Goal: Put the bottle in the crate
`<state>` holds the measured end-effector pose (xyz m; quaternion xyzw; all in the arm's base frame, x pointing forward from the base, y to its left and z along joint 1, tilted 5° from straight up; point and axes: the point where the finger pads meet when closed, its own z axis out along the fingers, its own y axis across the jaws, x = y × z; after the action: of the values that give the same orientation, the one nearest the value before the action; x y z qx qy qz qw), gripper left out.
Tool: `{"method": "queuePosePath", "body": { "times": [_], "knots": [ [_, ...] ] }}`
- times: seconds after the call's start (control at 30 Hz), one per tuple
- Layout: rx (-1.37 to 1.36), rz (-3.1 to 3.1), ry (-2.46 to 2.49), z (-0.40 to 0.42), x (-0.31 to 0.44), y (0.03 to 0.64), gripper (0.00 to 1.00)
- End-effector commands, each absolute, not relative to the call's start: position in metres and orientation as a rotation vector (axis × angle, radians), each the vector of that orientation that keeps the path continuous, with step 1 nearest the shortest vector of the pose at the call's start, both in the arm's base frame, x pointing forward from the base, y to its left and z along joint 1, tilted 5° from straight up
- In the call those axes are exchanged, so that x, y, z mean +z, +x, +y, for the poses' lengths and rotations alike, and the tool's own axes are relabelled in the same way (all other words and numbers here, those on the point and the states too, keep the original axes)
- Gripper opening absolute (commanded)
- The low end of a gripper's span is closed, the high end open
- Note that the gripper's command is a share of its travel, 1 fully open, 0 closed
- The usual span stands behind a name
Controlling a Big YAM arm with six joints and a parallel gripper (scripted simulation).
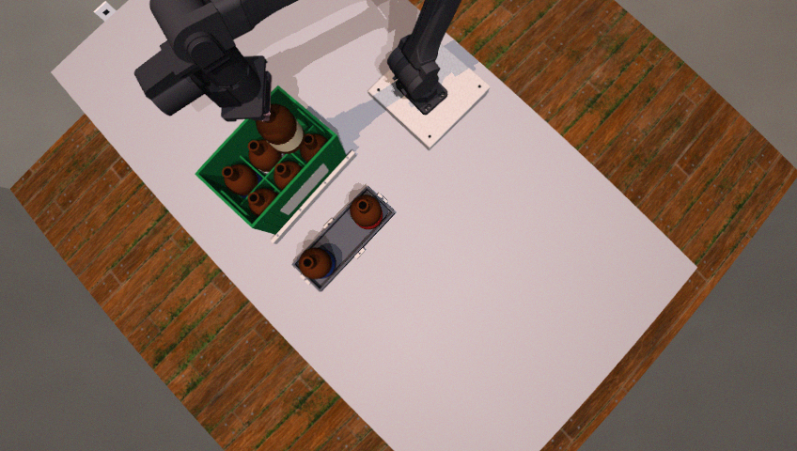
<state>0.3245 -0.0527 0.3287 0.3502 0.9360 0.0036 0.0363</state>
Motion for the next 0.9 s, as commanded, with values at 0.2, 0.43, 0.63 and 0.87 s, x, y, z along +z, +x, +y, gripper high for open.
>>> {"method": "queuePosePath", "body": {
  "times": [0.2,0.43,0.63,0.87],
  "knots": [
    [0.022,2.859,1.046,-0.07,0.34,0.312,0.0],
    [0.021,2.859,1.046,-0.078,0.34,0.309,0.0],
    [0.02,2.858,1.046,-0.087,0.34,0.307,0.0],
    [0.02,2.853,1.044,-0.096,0.341,0.305,0.0]
  ]
}}
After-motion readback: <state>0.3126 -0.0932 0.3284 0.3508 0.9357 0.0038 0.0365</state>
